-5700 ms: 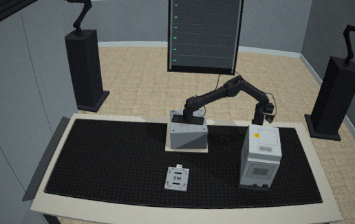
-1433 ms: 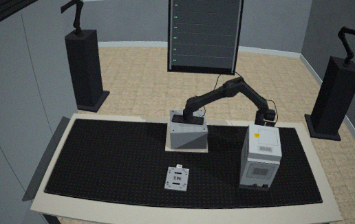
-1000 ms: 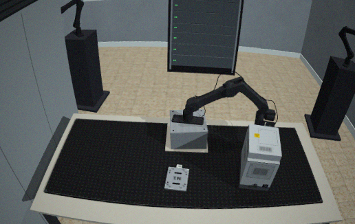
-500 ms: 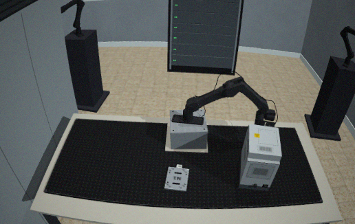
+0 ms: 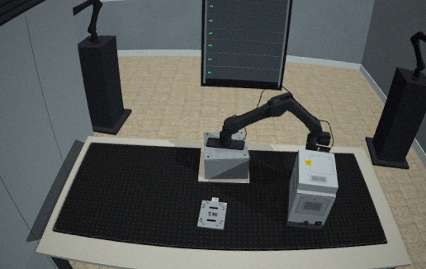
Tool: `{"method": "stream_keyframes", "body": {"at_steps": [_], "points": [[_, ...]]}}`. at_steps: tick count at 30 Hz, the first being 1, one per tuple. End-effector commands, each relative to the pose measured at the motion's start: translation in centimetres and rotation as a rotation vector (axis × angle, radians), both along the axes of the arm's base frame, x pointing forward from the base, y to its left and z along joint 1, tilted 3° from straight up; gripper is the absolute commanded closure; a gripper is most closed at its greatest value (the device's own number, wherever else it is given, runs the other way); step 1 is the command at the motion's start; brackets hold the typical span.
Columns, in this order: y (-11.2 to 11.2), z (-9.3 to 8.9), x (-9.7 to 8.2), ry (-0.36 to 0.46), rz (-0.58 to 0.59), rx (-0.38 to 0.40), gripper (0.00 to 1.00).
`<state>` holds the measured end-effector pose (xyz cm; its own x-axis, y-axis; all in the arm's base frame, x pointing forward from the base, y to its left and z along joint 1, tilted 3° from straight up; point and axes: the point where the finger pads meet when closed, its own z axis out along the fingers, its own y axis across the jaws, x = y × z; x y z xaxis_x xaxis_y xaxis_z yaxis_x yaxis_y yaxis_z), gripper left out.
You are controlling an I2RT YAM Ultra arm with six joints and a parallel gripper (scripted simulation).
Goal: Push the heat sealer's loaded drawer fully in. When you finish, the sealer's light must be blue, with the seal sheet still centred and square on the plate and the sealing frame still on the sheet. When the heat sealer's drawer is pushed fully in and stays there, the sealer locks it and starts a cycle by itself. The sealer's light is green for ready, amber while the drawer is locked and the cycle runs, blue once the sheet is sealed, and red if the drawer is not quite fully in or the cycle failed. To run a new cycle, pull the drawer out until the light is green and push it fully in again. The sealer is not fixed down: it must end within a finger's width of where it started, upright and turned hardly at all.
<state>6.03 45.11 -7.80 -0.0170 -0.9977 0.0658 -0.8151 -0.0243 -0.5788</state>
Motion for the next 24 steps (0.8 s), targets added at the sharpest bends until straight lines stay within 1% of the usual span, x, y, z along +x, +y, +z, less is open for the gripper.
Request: {"method": "stream_keyframes", "body": {"at_steps": [1, 2, 7, 9, 16, 18, 23, 24], "points": [[0.76, 1.5, 0.79, -0.011, -0.002, 0.044, 1.0], [0.99, 1.66, 0.8, -0.01, -0.002, 0.051, 1.0], [0.59, 1.4, 0.97, -0.011, -0.002, 0.039, 1.0], [0.98, 1.65, 0.99, -0.01, -0.002, 0.051, 1.0], [0.59, 1.4, 1.15, -0.011, -0.002, 0.039, 1.0], [0.99, 1.67, 1.18, -0.01, -0.002, 0.051, 1.0], [0.58, 1.41, 1.34, -0.011, -0.002, 0.039, 1.0], [0.8, 1.55, 1.35, -0.011, -0.002, 0.045, 1.0]]}}
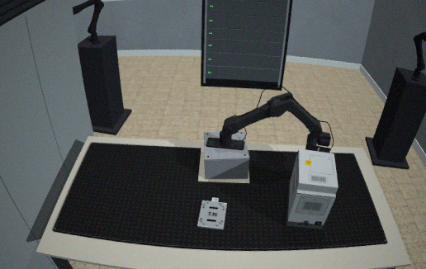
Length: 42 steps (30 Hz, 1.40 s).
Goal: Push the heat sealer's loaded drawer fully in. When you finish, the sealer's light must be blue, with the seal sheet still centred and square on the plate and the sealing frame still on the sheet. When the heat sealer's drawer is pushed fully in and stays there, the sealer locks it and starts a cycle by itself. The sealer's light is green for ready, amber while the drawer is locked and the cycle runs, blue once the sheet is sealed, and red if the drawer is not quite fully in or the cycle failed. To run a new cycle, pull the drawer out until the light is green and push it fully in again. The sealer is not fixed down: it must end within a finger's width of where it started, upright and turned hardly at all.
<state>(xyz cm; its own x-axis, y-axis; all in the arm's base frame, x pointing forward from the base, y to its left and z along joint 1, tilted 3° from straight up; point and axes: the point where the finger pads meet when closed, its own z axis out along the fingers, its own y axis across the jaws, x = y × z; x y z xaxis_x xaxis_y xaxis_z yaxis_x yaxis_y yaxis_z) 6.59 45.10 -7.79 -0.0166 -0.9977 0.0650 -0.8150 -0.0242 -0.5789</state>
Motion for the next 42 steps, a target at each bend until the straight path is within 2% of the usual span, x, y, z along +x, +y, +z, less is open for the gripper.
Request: {"method": "stream_keyframes", "body": {"at_steps": [1, 42], "points": [[0.97, 1.65, 0.81, -0.01, -0.002, 0.05, 1.0], [0.98, 1.65, 1.01, -0.01, 0.002, 0.05, 1.0]]}}
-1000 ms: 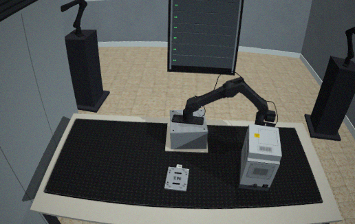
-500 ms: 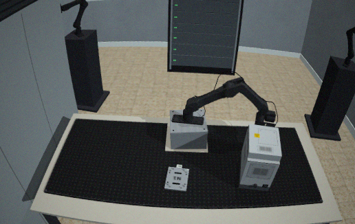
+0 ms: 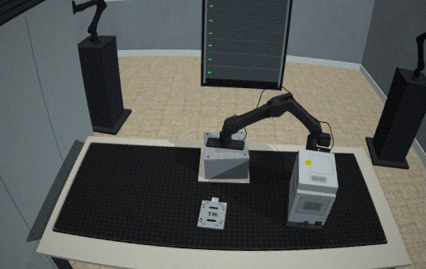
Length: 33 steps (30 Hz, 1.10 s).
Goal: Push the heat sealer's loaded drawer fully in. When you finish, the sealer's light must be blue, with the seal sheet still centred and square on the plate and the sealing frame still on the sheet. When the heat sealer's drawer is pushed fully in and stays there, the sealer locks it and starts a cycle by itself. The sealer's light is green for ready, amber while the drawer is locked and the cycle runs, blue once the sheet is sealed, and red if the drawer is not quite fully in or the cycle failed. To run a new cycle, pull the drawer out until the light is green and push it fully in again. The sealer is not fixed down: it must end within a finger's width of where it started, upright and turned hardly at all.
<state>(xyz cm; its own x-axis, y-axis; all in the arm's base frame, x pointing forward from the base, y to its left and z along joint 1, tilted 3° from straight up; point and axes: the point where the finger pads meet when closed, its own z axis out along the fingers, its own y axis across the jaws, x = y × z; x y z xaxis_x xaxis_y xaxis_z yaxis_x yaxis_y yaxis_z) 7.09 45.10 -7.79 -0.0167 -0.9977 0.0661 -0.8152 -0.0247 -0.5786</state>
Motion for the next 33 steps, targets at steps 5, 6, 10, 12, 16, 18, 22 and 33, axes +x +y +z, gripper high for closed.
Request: {"method": "stream_keyframes", "body": {"at_steps": [5, 6, 10, 12, 16, 18, 22, 33], "points": [[1.0, 1.6, 0.5, -0.011, 0.002, 0.051, 1.0], [1.0, 1.6, 0.5, -0.011, 0.002, 0.051, 1.0], [1.0, 1.6, 0.5, -0.011, 0.002, 0.051, 1.0], [1.0, 1.6, 0.5, -0.011, 0.002, 0.051, 1.0], [0.6, 1.4, 1.0, -0.012, -0.002, 0.039, 1.0], [0.6, 1.4, 1.4, -0.012, -0.002, 0.039, 1.0], [0.5, 1.4, 2.1, -0.012, -0.002, 0.039, 1.0], [0.5, 1.5, 3.6, -0.013, -0.002, 0.04, 1.0]]}}
